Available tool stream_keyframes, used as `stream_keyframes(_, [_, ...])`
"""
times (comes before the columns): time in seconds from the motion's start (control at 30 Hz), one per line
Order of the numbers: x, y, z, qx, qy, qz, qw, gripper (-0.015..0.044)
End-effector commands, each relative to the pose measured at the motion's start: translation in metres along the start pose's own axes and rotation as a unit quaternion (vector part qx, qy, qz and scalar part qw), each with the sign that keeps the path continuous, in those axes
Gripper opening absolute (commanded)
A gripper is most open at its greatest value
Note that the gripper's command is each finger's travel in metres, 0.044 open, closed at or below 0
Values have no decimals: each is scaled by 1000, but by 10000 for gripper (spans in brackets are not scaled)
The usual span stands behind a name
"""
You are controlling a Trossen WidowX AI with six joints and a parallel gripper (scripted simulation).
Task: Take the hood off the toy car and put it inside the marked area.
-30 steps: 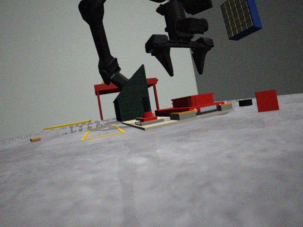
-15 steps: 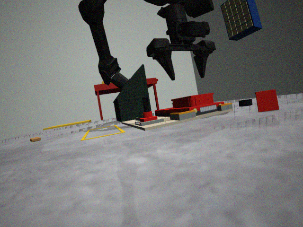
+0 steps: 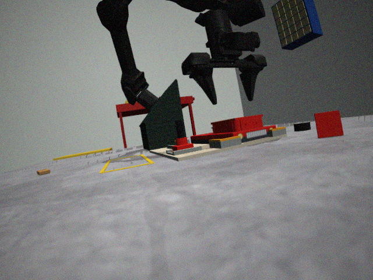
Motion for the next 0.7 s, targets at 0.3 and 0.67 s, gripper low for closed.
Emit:
stream_keyframes(0.3, [1, -13, -3, 5, 6, -3, 1000, 440])
stream_keyframes(0.67, [1, -21, -3, 5, 6, -3, 1000, 440])
Point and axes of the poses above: the point midway between the two fingers, 35 mm back from their tips, its own y axis back along the fingers, its own x axis across the jaws, z = x × y, the point moved 9 cm from there along y, back along the fingers, and after that the axes turned 15 degrees about y, right-handed, at the moved point
